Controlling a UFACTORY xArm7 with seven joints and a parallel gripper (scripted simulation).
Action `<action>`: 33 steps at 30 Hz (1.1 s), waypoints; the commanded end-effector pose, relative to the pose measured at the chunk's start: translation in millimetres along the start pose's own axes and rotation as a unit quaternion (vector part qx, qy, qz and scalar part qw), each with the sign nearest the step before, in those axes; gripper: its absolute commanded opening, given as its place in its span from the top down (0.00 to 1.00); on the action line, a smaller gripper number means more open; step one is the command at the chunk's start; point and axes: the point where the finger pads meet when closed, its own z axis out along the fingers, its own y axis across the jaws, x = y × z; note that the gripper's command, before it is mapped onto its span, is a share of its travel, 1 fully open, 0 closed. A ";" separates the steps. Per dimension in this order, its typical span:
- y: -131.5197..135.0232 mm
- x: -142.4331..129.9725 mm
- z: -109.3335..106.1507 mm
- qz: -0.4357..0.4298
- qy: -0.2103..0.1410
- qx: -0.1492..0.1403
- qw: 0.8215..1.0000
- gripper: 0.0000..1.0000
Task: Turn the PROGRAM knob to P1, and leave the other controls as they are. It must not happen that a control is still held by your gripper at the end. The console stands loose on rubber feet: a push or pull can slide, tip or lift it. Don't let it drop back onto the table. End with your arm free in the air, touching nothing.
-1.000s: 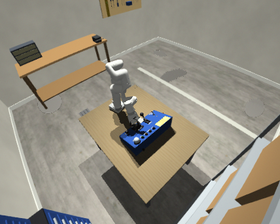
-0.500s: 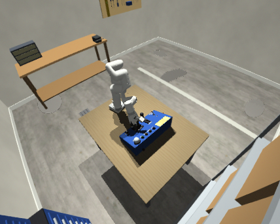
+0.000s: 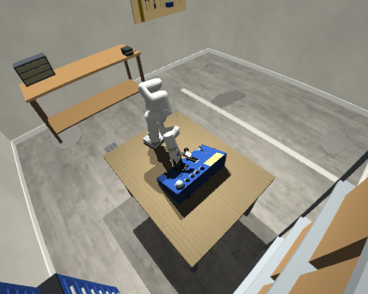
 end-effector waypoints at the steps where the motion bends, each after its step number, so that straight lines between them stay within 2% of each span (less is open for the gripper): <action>1: 0.9 0.7 -0.4 -0.052 0.006 -0.001 0.999 1.00; 10: 0.9 0.7 -0.4 -0.136 0.006 -0.001 0.991 1.00; 21: 0.9 0.7 -0.4 -0.275 0.005 -0.002 0.961 1.00; 23: 0.9 0.7 -0.4 -0.275 0.005 -0.002 0.961 1.00; 33: 0.9 0.7 -0.4 -0.400 0.005 -0.003 0.917 1.00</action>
